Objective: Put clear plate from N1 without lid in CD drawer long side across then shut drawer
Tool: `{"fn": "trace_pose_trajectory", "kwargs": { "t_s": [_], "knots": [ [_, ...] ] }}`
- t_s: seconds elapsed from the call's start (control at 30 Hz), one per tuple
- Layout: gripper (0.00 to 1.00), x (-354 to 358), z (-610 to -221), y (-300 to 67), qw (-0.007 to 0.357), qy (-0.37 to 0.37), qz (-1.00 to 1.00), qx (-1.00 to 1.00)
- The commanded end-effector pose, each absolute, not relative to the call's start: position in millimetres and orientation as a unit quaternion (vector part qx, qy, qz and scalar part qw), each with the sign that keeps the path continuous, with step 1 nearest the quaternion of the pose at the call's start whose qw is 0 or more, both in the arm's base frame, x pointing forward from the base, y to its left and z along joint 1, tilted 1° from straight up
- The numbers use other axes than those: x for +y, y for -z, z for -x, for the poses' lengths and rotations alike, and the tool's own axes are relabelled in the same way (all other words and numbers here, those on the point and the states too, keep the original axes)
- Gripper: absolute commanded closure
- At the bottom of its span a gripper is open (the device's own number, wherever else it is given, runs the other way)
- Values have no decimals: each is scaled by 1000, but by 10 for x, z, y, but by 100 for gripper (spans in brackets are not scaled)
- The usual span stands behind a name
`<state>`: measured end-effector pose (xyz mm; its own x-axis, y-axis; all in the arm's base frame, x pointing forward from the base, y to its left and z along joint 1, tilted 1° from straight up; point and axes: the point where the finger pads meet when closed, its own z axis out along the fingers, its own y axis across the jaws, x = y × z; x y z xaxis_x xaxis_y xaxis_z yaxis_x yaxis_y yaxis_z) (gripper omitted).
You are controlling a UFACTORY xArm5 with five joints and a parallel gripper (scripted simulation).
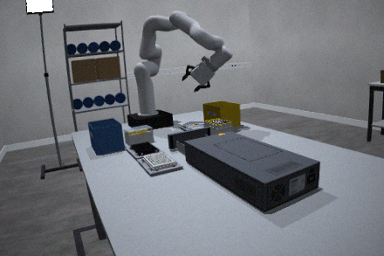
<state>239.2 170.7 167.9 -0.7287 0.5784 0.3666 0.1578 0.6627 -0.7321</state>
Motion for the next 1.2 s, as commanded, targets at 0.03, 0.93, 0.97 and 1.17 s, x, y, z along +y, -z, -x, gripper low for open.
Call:
{"fn": "trace_pose_trajectory", "kwargs": {
  "t_s": [0.03, 0.93, 0.97, 1.17],
  "knots": [
    [0, 1640, -2535, -1698, 263, -341, 290, -855],
    [0, 1334, -3006, -1798, 140, -277, 602, -736],
    [0, 1304, -3044, -1811, 135, -274, 615, -727],
    [0, 1209, -3159, -1851, 117, -258, 665, -691]
  ]
}}
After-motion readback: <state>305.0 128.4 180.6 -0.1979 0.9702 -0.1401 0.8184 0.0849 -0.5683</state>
